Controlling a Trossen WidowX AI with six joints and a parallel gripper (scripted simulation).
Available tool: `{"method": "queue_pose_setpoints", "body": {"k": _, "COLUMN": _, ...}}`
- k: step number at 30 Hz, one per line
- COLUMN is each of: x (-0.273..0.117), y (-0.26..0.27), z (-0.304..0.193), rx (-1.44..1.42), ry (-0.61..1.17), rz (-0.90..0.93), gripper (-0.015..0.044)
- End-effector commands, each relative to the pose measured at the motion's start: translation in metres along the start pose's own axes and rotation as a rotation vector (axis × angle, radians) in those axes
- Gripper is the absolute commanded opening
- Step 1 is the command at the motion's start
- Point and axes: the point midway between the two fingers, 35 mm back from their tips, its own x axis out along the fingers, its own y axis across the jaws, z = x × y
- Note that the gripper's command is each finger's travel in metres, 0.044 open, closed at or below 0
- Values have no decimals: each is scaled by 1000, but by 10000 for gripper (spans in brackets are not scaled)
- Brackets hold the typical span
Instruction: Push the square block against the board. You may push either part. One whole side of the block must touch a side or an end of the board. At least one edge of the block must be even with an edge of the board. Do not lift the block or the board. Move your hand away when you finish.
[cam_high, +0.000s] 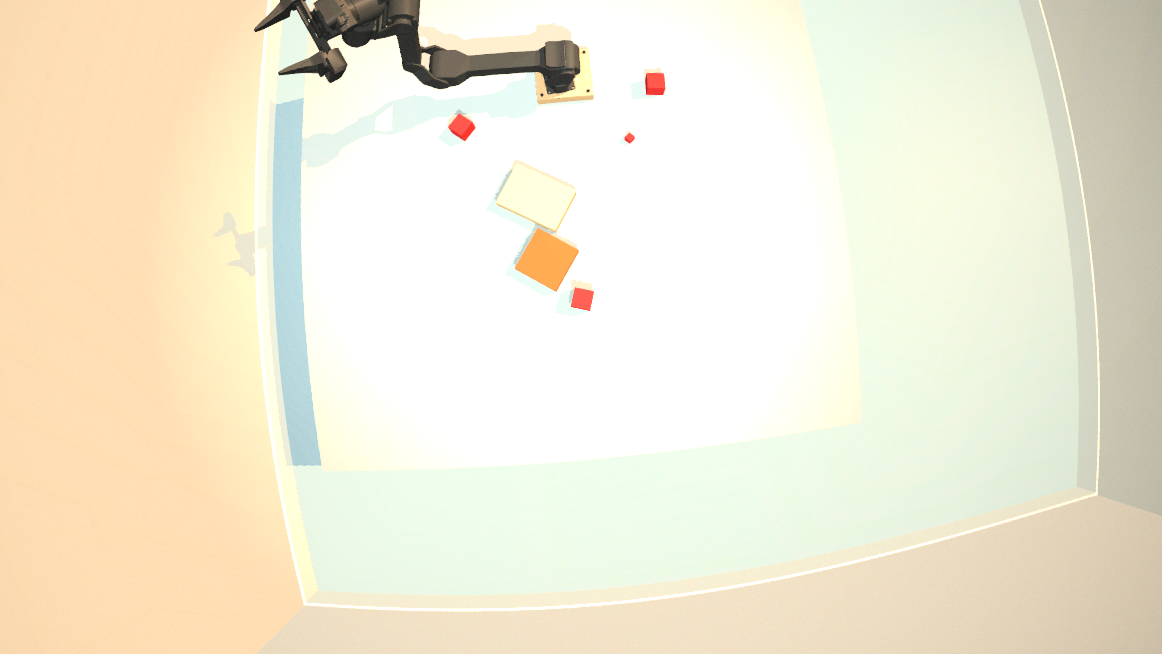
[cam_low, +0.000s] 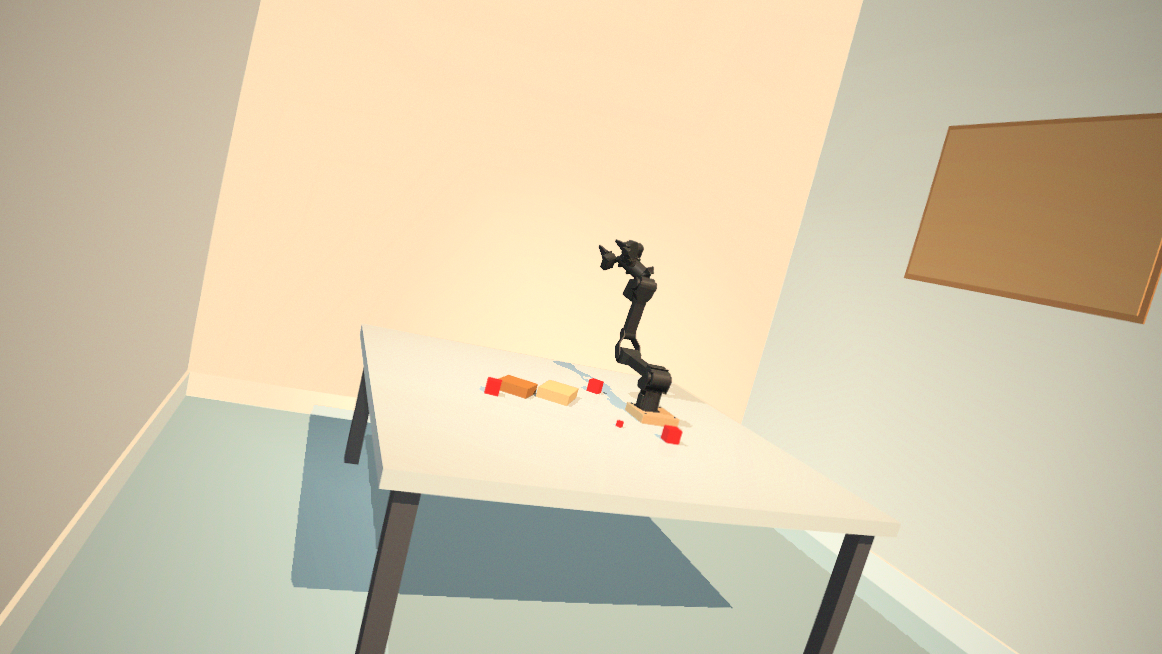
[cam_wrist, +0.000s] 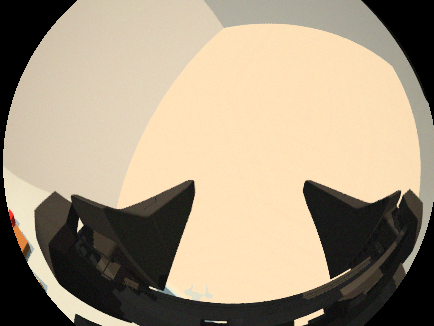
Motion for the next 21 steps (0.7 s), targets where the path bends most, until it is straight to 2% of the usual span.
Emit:
{"method": "queue_pose_setpoints", "body": {"k": 1, "x": 0, "y": 0, "z": 0, "rx": 0, "ry": 0, "rz": 0, "gripper": 374}}
{"method": "queue_pose_setpoints", "body": {"k": 4, "x": -2, "y": -3, "z": 4, "rx": -19, "ry": -8, "rz": -9, "gripper": 295}}
{"method": "queue_pose_setpoints", "body": {"k": 15, "x": -30, "y": -42, "z": 71, "rx": -327, "ry": -127, "rz": -154, "gripper": 6}}
{"method": "queue_pose_setpoints", "body": {"k": 21, "x": -45, "y": -54, "z": 104, "rx": -478, "ry": -180, "rz": -228, "gripper": 0}}
